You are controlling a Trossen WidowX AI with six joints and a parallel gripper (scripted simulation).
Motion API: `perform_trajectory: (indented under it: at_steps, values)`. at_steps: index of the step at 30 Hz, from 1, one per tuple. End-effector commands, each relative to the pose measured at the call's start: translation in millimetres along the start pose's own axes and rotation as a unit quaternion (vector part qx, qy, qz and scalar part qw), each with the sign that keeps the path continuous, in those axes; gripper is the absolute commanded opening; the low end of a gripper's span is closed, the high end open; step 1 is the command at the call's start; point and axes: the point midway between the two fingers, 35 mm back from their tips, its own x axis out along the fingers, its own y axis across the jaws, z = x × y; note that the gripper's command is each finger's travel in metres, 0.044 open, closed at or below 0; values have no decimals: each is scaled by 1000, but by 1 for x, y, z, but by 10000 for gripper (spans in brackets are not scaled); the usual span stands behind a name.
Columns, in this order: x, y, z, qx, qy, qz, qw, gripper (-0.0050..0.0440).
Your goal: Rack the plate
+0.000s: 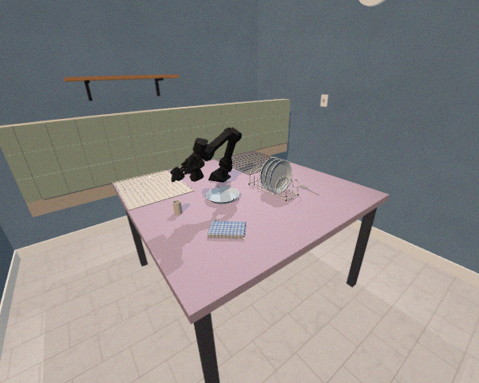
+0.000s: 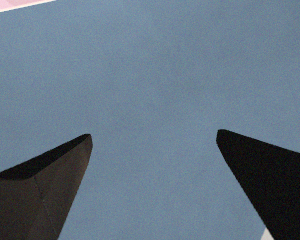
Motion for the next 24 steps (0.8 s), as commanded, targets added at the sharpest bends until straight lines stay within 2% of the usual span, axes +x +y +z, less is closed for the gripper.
perform_trajectory:
  at_steps: [1, 4, 11, 19, 21, 24]
  values:
    - [-7, 15, 5, 12, -19, 18, 1000, 440]
    - [-11, 22, 7, 18, -28, 27, 999, 440]
    - [-25, 67, 17, 107, -66, 98, 987, 440]
    - [-48, 110, 30, 213, -98, 176, 956, 440]
    - [-48, 110, 30, 213, -98, 176, 956, 440]
    - [-58, 125, 35, 253, -107, 204, 940, 440]
